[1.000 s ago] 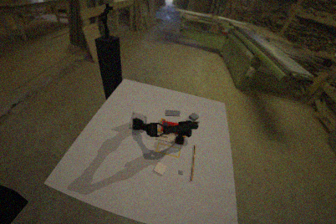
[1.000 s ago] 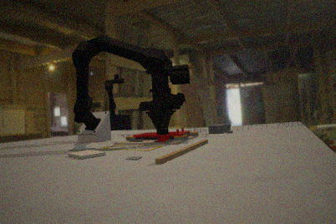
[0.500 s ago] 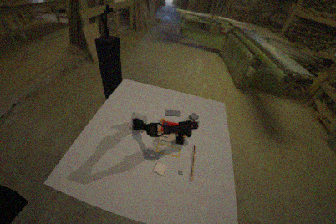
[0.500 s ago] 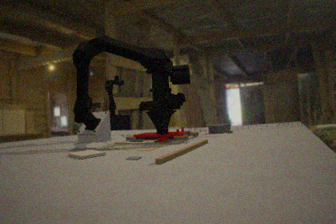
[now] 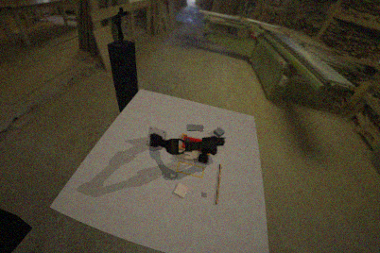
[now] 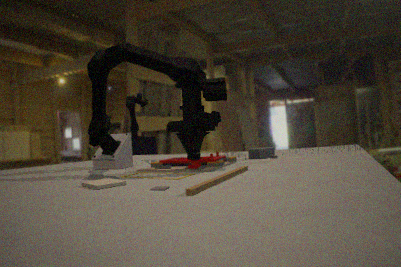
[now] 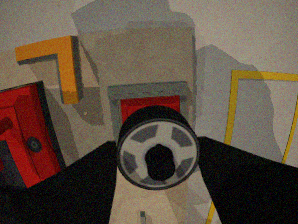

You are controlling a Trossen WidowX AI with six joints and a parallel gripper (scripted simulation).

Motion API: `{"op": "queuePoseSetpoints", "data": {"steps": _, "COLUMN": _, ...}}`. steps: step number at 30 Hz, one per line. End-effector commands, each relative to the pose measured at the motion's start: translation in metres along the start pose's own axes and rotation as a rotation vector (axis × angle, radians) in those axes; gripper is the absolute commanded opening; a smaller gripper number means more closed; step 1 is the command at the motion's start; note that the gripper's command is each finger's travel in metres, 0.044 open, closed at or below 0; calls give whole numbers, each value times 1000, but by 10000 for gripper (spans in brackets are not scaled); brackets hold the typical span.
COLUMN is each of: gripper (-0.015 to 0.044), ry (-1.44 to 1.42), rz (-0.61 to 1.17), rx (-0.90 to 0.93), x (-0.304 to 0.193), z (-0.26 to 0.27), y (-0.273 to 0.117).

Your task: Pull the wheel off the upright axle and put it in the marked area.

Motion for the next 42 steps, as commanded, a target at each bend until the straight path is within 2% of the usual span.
{"op": "queuePoseSetpoints", "data": {"steps": 1, "gripper": 0, "ry": -7, "rz": -20, "rx": 2, "x": 0, "z": 2, "y": -13}}
{"op": "queuePoseSetpoints", "data": {"steps": 42, "gripper": 0, "ry": -11, "rz": -23, "rx": 0, "x": -1, "z": 2, "y": -27}}
Point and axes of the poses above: the point midway between the two fingers, 35 mm back from their tips, its own y axis out along the fingers, its own z axis across the jaws, x = y × z, the point moved 7 cm from there along -y, back along the fingers, and after that the axes turned 9 degrees about -y, right-handed, at the moved point
